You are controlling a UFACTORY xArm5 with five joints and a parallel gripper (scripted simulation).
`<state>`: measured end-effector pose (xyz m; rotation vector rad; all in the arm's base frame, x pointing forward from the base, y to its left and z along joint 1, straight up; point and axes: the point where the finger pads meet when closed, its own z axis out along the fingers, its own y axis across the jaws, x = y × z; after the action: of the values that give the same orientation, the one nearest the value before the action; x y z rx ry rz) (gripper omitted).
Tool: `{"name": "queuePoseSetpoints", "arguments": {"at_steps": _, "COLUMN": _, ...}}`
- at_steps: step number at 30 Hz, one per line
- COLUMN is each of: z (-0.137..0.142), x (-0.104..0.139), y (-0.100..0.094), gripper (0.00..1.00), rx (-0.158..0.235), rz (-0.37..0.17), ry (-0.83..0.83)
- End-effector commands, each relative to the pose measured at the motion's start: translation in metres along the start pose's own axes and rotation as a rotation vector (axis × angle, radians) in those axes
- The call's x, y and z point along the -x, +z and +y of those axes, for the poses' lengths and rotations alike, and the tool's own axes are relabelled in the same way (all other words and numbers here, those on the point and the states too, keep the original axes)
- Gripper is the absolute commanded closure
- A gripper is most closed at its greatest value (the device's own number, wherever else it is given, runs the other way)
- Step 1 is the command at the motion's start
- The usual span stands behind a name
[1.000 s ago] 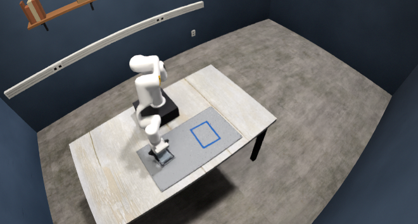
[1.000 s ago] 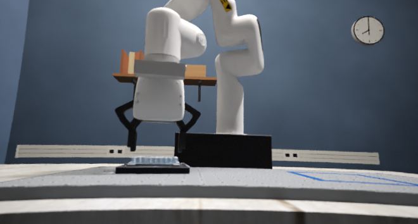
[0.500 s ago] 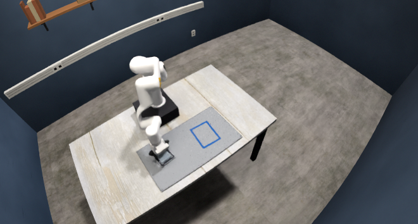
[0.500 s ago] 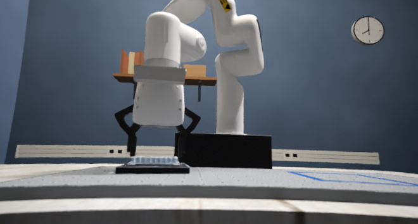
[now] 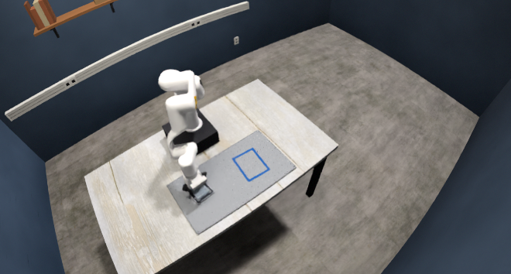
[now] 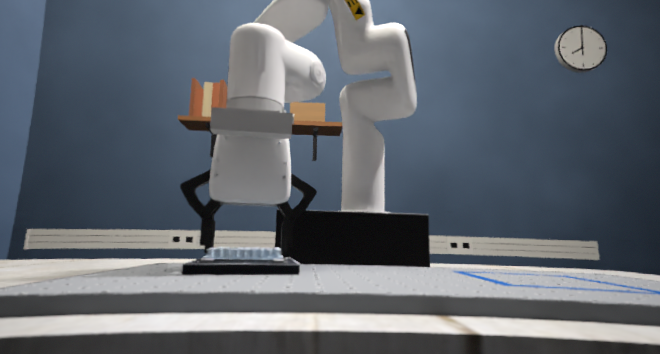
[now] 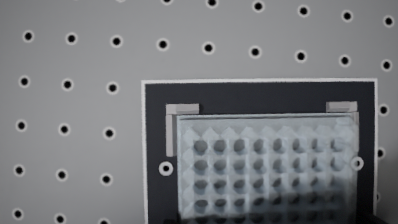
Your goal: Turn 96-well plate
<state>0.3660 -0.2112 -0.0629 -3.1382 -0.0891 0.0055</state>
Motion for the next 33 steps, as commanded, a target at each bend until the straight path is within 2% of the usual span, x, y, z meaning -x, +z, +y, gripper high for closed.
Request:
{"name": "queuePoseSetpoints", "arguments": {"at_steps": 1, "z": 0.0007, "x": -0.0011, "y": -0.0010, "gripper": 0.00, "rx": -0.001, "rz": 0.005, "ry": 0.000}}
{"name": "queuePoseSetpoints", "arguments": {"at_steps": 10, "z": 0.0007, "x": -0.0011, "y": -0.0010, "gripper": 0.00, "rx": -0.001, "rz": 0.005, "ry": 0.000}}
{"name": "queuePoseSetpoints", "arguments": {"at_steps": 11, "z": 0.0007, "x": -0.0011, "y": -0.0016, "gripper": 1.00, "rx": -0.001, "rz": 0.005, "ry": 0.000}}
{"name": "queuePoseSetpoints", "arguments": {"at_steps": 33, "z": 0.0007, "x": -0.0011, "y": -0.0016, "gripper": 1.00, "rx": -0.001, "rz": 0.005, "ry": 0.000}}
